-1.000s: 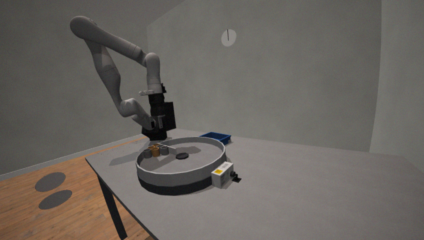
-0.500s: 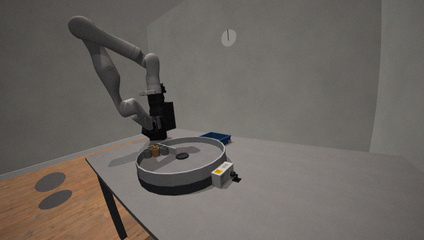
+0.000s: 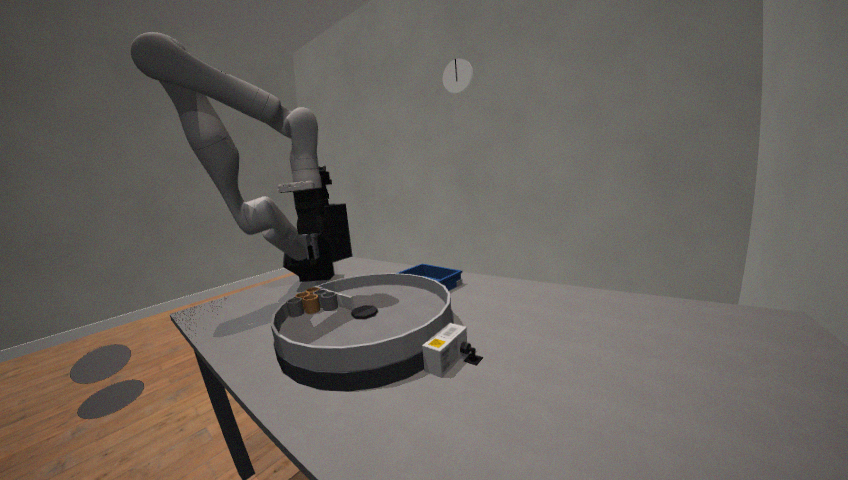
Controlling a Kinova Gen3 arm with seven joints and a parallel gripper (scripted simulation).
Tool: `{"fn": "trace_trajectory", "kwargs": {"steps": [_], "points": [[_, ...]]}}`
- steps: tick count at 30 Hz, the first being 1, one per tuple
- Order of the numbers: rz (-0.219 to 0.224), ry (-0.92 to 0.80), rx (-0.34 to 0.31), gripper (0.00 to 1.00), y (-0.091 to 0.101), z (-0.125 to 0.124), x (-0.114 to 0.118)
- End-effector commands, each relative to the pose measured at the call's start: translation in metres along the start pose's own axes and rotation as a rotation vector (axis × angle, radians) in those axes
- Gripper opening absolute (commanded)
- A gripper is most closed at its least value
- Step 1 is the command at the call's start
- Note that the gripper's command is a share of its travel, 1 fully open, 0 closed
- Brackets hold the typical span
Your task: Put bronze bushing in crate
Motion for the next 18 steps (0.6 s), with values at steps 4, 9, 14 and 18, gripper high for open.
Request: {"fn": "trace_trajectory", "kwargs": {"steps": [4,9,14,18], "points": [[0.002,0.158,-0.014,0.34,-0.0035,-0.0009,0.0006],[0.002,0.158,-0.014,0.34,-0.0035,-0.0009,0.0006],[0.002,0.158,-0.014,0.34,-0.0035,-0.0009,0.0006],[0.002,0.358,-0.013,0.34,-0.0067,-0.0046,0.0003]]}}
Point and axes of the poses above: the point where the finger pads meet when closed, its own y axis back along the fingers, its own x axis across the jaws, z = x × y, the point moved 3 cm from there along y, back along the fingers, and after that the axes turned 1 degree about -y, right-handed, at the moved point
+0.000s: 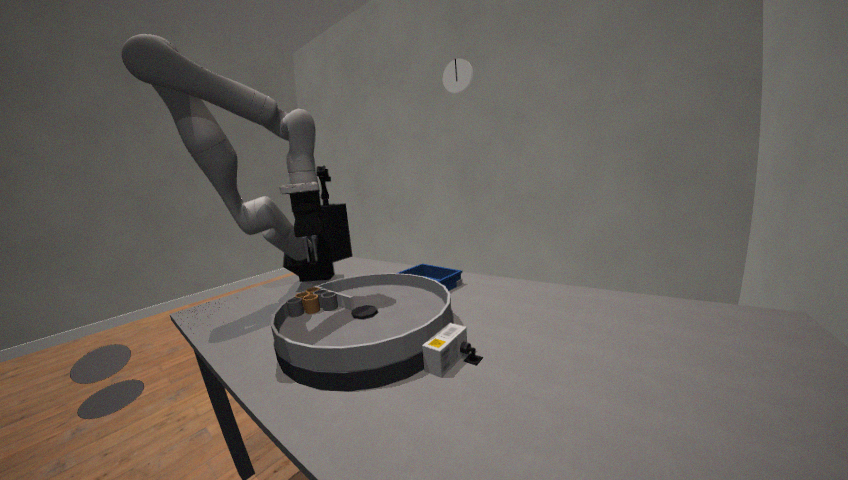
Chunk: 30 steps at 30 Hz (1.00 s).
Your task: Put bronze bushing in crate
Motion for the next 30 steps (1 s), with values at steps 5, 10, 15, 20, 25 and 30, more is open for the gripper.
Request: {"fn": "trace_trajectory", "kwargs": {"steps": [5,10,15,20,25,30], "points": [[-0.003,0.111,-0.019,0.34,-0.0031,0.0008,0.0005],[-0.003,0.111,-0.019,0.34,-0.0031,0.0008,0.0005],[-0.003,0.211,-0.018,0.34,-0.0047,-0.0011,0.0010],[-0.004,0.361,-0.018,0.34,-0.0071,-0.0037,0.0015],[-0.004,0.361,-0.018,0.34,-0.0071,-0.0037,0.0015],[-0.004,0.361,-0.018,0.34,-0.0071,-0.0037,0.0015]]}}
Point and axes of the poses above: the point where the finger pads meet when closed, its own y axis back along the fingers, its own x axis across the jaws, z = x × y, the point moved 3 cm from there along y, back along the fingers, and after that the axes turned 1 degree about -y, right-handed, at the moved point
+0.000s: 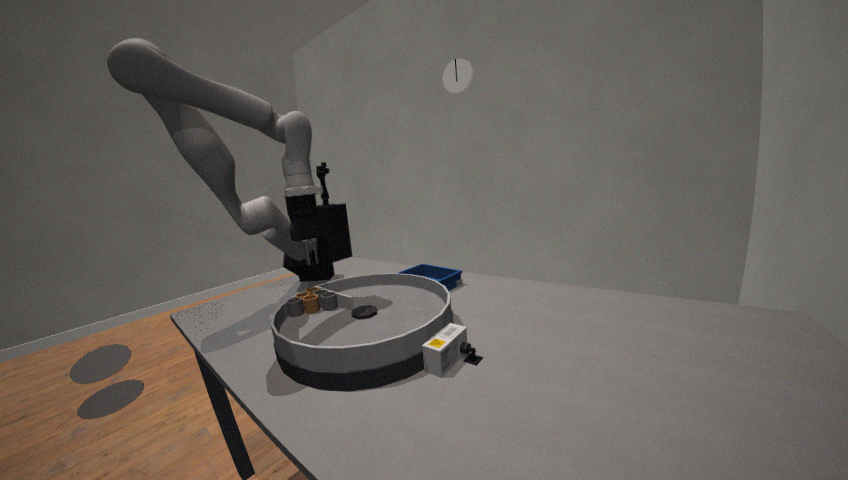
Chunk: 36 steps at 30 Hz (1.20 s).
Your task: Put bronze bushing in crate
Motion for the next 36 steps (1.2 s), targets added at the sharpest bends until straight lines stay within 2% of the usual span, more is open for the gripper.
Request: {"fn": "trace_trajectory", "kwargs": {"steps": [1,5,17,22,34,36], "points": [[-0.001,0.050,0.001,0.34,-0.0005,-0.0009,0.0002],[0.000,0.251,0.000,0.34,-0.0036,-0.0040,0.0021],[0.000,0.251,0.000,0.34,-0.0036,-0.0040,0.0021],[0.002,0.500,0.000,0.34,-0.0076,-0.0081,0.0048],[0.002,0.500,0.000,0.34,-0.0076,-0.0081,0.0048],[0.005,0.599,0.001,0.34,-0.0092,-0.0099,0.0062]]}}
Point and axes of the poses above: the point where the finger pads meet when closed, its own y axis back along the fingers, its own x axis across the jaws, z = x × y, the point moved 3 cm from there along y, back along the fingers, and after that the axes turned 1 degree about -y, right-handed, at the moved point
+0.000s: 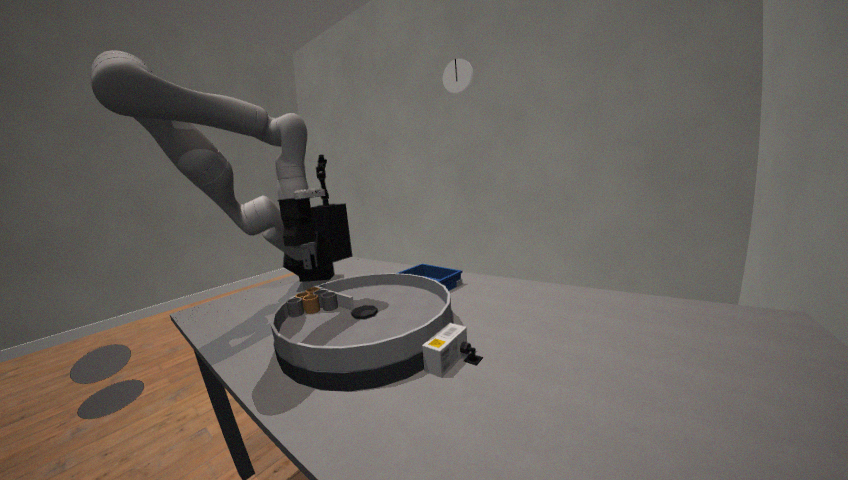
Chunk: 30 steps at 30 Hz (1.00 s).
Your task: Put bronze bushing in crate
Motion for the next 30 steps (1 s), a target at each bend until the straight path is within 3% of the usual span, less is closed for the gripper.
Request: {"fn": "trace_trajectory", "kwargs": {"steps": [1,3,15,20,30], "points": [[-0.009,0.102,-0.003,0.34,-0.0020,-0.0005,0.0000],[-0.009,0.202,-0.002,0.34,-0.0036,-0.0014,0.0016],[-0.009,0.202,-0.002,0.34,-0.0036,-0.0014,0.0016],[-0.005,0.450,-0.002,0.34,-0.0073,-0.0035,0.0065],[-0.005,0.450,-0.002,0.34,-0.0073,-0.0035,0.0065]]}}
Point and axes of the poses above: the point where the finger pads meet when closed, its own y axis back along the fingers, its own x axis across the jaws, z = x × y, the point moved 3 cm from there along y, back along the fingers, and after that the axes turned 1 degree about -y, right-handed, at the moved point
